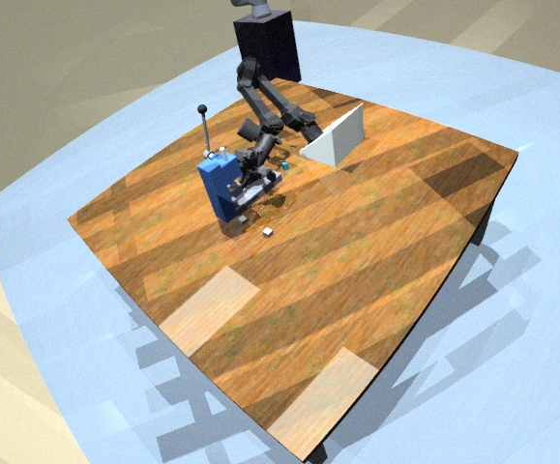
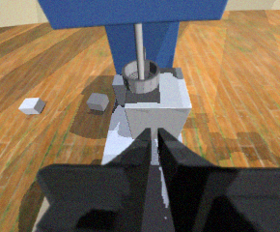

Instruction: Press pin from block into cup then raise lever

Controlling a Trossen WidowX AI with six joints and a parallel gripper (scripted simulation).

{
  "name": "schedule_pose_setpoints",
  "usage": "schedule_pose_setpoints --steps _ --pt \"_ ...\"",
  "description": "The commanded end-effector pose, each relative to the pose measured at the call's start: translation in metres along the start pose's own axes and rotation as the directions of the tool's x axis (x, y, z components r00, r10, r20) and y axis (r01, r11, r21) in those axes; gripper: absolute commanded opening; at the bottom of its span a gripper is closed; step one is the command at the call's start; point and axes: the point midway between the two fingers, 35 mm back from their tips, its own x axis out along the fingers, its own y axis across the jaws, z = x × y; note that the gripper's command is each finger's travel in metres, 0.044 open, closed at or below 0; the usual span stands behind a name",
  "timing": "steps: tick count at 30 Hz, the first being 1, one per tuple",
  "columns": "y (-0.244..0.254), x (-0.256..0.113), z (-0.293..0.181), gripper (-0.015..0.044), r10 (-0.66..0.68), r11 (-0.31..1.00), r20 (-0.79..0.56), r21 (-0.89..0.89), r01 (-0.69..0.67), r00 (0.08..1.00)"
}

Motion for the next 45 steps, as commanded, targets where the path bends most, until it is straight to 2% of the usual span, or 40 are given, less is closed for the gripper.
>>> schedule_pose_setpoints --steps 1,6,18,22,32,37,45 --pt "0.000 -0.001 -0.001 0.0030 0.000 1.000 -0.002 0.001 0.000 1.000" --pt "0.001 -0.005 0.002 0.0030 0.000 1.000 -0.005 -0.001 0.000 1.000" --pt "0.011 -0.074 0.028 0.0030 0.000 1.000 0.022 0.001 0.000 1.000" --pt "0.011 -0.073 0.027 0.0030 0.000 1.000 0.022 0.001 0.000 1.000" --pt "0.002 -0.026 -0.007 0.0030 0.001 1.000 0.021 0.000 -0.001 1.000" --pt "-0.001 -0.021 -0.014 0.0030 -0.002 1.000 0.023 -0.002 0.002 1.000" --pt "-0.001 -0.021 -0.014 0.0240 -0.002 1.000 0.023 -0.002 0.002 1.000"
